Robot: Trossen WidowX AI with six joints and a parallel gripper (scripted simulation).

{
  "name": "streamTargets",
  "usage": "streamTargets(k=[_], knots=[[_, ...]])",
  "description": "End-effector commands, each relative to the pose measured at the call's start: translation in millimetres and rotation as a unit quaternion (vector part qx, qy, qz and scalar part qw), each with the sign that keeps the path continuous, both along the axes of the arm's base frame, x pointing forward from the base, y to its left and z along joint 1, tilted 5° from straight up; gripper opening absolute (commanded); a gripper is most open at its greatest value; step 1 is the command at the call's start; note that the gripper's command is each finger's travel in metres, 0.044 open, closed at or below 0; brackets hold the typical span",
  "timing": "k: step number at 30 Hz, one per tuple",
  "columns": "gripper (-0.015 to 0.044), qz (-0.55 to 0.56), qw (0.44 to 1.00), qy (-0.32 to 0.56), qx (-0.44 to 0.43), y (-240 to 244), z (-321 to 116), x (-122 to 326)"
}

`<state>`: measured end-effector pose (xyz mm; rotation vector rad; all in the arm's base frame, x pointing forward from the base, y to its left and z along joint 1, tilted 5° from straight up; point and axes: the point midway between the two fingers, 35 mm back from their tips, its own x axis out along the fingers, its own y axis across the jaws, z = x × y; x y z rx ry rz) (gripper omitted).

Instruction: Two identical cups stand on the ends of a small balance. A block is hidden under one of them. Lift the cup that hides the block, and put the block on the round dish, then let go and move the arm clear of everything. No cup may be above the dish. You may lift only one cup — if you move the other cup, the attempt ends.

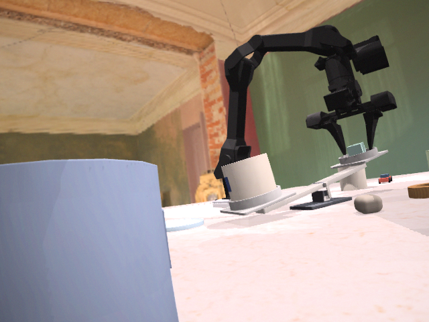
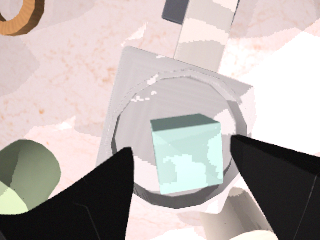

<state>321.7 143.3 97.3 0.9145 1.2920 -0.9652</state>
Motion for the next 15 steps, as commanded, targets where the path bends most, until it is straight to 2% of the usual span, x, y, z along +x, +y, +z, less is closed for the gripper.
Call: streamTargets(k=[1,2,6,13,15], knots=[[0.026,0.0,1.0,-0.001,-0.002,-1.1,-4.6,0.1],[0.026,0.0,1.0,-0.001,-0.002,-1.2,-4.9,0.1],[0.0155,0.0,1.0,-0.001,-0.002,-1.2,-4.9,0.1],[0.0108,0.0,1.0,-0.001,-0.002,-1.2,-4.9,0.1],[0.0056,0.0,1.0,-0.001,-0.002,-1.1,-4.2,0.2]])
